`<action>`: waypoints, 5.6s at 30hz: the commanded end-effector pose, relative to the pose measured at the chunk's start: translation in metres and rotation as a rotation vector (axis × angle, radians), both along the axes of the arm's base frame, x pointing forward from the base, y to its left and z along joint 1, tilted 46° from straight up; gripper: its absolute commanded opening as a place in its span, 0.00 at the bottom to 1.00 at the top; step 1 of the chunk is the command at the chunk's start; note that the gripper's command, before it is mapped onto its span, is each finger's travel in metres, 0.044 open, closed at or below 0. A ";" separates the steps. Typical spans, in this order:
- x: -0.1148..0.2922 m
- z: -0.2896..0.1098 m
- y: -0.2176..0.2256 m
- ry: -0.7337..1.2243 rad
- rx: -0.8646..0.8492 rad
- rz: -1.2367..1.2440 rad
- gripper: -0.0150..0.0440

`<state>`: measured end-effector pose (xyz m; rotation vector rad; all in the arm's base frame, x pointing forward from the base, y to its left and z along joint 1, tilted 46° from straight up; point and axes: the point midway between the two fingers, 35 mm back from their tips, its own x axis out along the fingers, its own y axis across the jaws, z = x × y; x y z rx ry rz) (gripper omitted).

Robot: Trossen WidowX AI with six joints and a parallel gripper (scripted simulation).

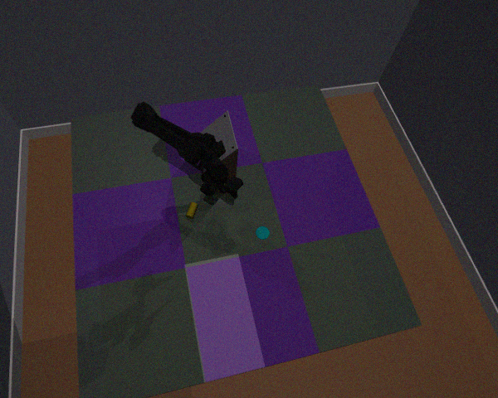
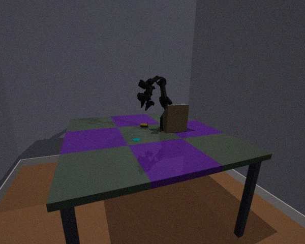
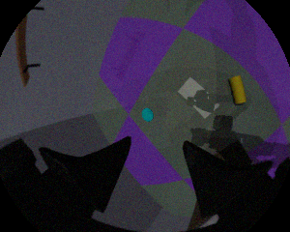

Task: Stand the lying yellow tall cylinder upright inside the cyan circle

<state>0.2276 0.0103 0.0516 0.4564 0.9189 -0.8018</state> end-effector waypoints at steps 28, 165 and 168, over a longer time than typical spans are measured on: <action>-0.041 0.013 -0.196 0.572 -0.374 0.058 0.78; 0.094 -0.034 -0.042 1.086 -0.438 0.980 0.43; 0.098 -0.040 -0.036 1.109 -0.443 1.019 0.43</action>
